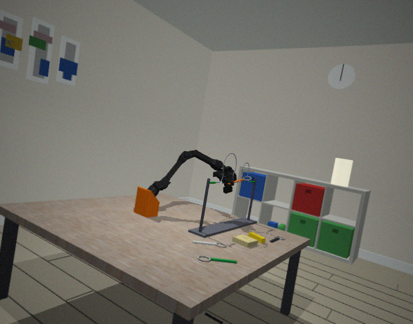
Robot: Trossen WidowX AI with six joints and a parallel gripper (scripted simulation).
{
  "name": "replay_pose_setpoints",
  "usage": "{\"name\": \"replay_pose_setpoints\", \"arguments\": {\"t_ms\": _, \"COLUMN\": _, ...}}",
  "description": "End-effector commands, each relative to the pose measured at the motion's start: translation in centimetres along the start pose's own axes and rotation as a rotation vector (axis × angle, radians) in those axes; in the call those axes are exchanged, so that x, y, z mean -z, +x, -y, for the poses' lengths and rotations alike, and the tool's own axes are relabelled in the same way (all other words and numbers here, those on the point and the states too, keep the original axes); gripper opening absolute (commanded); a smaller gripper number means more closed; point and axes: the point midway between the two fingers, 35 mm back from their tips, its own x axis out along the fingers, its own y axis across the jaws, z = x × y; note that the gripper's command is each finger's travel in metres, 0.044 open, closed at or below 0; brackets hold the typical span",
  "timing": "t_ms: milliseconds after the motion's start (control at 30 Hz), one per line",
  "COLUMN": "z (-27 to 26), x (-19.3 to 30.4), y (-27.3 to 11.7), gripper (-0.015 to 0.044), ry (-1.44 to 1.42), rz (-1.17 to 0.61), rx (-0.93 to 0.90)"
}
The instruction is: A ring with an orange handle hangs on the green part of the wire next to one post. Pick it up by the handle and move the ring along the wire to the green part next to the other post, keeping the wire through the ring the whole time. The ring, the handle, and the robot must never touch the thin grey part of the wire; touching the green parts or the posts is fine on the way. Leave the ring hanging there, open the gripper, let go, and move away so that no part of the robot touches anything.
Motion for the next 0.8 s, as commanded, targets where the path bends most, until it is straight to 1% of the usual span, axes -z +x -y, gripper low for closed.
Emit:
{"name": "replay_pose_setpoints", "arguments": {"t_ms": 0, "z": 1.7, "x": 0.1, "y": 0.0, "gripper": -0.0150, "ry": -0.098, "rz": -0.001, "rx": 0.059}}
{"name": "replay_pose_setpoints", "arguments": {"t_ms": 500, "z": 6.6, "x": -1.2, "y": -0.7, "gripper": -0.0150, "ry": -0.403, "rz": 0.004, "rx": 0.228}}
{"name": "replay_pose_setpoints", "arguments": {"t_ms": 767, "z": 8.4, "x": -2.2, "y": -1.2, "gripper": -0.0150, "ry": -0.516, "rz": 0.005, "rx": 0.290}}
